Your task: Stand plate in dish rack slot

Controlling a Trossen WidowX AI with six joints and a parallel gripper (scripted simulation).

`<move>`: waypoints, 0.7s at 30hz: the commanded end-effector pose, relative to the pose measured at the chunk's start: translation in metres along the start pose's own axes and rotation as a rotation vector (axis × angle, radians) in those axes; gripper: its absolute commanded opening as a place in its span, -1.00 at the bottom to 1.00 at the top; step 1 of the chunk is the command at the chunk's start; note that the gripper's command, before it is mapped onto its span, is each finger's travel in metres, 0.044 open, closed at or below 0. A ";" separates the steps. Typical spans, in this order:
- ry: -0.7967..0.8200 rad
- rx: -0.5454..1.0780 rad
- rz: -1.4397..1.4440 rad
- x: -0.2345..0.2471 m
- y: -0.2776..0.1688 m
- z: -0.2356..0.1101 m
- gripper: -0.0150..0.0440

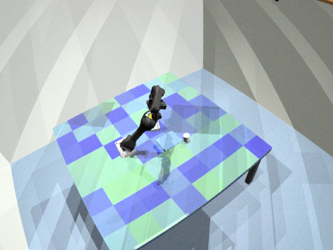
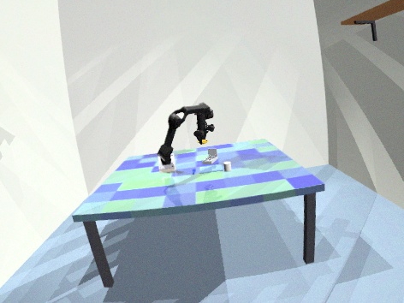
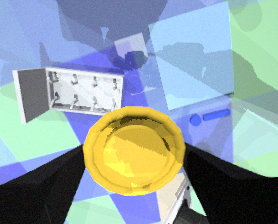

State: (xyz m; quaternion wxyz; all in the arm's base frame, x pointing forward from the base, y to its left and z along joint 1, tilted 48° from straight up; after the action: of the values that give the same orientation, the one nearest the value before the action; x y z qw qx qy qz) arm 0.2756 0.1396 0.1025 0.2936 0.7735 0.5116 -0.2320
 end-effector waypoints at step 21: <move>0.375 0.248 -0.412 -0.009 0.007 0.063 -0.49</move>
State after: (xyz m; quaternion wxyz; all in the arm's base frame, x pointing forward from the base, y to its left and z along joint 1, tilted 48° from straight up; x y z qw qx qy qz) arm 0.2758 0.0939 0.0683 0.0753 0.7267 0.6464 -0.2201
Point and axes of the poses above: the point midway between the two fingers, 35 mm back from their tips, its own z axis out along the fingers, its own x axis across the jaws, y = z × x, the point moved 5 cm from there along -z, back along the fingers, and after that the axes turned 4 degrees about z, right-handed, at the moved point
